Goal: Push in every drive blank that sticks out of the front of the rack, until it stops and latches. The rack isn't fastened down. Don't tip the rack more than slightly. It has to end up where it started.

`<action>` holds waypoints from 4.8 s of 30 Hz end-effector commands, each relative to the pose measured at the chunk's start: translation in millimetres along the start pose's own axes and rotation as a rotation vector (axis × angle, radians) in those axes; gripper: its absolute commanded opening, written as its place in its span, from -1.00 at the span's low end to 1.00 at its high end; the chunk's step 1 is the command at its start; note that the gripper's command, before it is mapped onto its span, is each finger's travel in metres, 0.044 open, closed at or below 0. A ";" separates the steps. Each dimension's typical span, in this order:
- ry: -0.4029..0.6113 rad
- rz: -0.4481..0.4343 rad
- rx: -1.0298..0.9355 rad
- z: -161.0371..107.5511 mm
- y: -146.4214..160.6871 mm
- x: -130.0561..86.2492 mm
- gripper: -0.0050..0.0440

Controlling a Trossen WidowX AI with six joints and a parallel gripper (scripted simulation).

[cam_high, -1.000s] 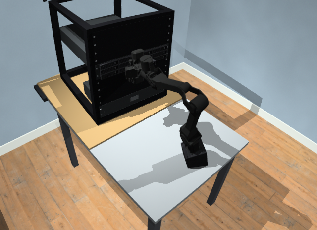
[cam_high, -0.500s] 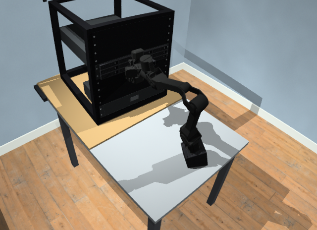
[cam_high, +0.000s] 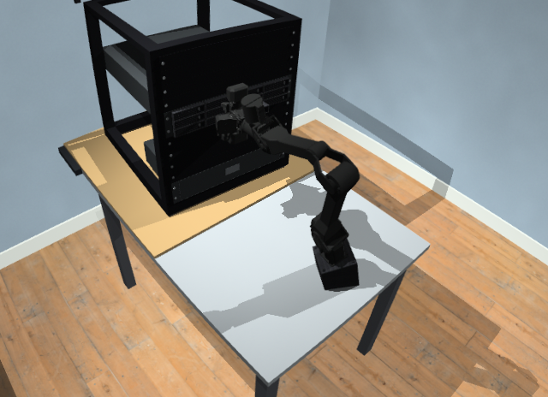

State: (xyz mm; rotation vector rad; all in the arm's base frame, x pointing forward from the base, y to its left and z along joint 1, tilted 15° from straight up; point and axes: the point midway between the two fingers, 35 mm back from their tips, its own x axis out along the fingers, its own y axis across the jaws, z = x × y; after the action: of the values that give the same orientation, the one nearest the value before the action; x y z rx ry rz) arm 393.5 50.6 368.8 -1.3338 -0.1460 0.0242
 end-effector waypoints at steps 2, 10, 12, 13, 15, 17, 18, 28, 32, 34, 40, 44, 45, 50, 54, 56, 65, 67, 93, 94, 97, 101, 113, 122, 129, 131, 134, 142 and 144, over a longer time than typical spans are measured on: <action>-0.006 -0.025 0.003 1.8 -11.4 0.2 -1.00; -0.006 -0.025 0.003 1.8 -11.4 0.2 -1.00; -0.006 -0.025 0.003 1.8 -11.4 0.2 -1.00; -0.006 -0.025 0.003 1.8 -11.4 0.2 -1.00; -0.006 -0.025 0.003 1.8 -11.4 0.2 -1.00; -0.006 -0.025 0.003 1.8 -11.4 0.2 -1.00; -0.006 -0.025 0.003 1.8 -11.4 0.3 -1.00; -0.006 -0.025 0.003 1.8 -11.6 3.2 -1.00; -0.006 -0.025 0.003 1.8 -11.6 3.2 -1.00; -0.006 -0.025 0.003 1.8 -11.6 3.2 -1.00; -0.006 -0.025 0.003 1.8 -11.6 3.2 -1.00; -0.006 -0.025 0.003 1.8 -11.6 3.2 -1.00; -0.006 -0.025 0.003 1.8 -11.6 3.2 -1.00; -0.006 -0.025 0.003 1.8 -11.6 3.5 -1.00; -0.006 -0.025 0.003 1.8 -11.7 5.6 -1.00; -0.006 -0.025 0.003 1.8 -11.7 6.2 -1.00; -0.006 -0.025 0.003 1.8 -11.7 6.2 -1.00; -0.006 -0.025 0.003 1.8 -11.7 6.2 -1.00; -0.006 -0.025 0.003 1.8 -11.8 9.2 -1.00; -0.006 -0.025 0.003 1.8 -11.8 9.2 -1.00; -0.006 -0.025 0.003 1.8 -11.8 9.2 -1.00; -0.006 -0.025 0.003 1.8 -11.8 9.2 -1.00; -0.006 -0.025 0.003 1.8 -11.8 9.9 -1.00; -0.006 -0.025 0.003 1.8 -11.9 12.2 -1.00; -0.006 -0.025 0.003 1.8 -11.9 12.2 -1.00; -0.006 -0.025 0.003 1.8 -11.9 12.2 -1.00; -0.006 -0.025 0.003 1.8 -11.9 12.2 -1.00; -0.006 -0.025 0.003 1.8 -11.9 12.2 -1.00; -0.006 -0.025 0.003 1.8 -11.9 12.2 -1.00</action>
State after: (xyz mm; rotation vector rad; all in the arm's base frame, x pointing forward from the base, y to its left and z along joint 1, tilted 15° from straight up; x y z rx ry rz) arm 403.4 51.5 370.7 -1.3336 -0.1470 0.0236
